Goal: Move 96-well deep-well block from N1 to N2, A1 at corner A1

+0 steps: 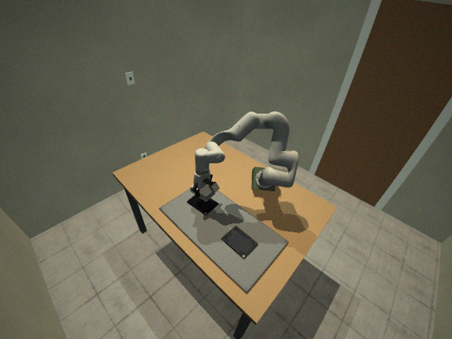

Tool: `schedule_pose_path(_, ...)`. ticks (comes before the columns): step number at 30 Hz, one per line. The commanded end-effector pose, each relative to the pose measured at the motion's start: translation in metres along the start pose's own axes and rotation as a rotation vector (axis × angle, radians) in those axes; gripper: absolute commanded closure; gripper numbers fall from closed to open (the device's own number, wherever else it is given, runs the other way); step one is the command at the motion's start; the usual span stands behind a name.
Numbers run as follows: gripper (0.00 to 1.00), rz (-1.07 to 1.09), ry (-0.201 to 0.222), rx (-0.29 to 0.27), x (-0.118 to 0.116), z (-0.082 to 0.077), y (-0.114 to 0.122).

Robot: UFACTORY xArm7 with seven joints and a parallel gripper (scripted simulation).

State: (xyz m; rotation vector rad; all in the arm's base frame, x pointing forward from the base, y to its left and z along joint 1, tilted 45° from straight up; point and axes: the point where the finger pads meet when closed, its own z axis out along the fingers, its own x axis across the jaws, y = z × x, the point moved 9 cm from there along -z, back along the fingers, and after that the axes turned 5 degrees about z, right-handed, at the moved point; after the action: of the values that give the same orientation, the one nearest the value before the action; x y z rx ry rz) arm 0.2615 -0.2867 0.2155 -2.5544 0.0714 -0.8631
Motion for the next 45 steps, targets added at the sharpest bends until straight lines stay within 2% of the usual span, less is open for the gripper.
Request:
schedule_pose_path(1,1.0,-0.001,0.002,-0.002,0.001,-0.001,0.006)
schedule_pose_path(35,1.0,-0.001,0.002,-0.002,0.001,-0.001,0.005)
schedule_pose_path(45,1.0,-0.001,0.002,-0.002,0.001,0.013,0.004)
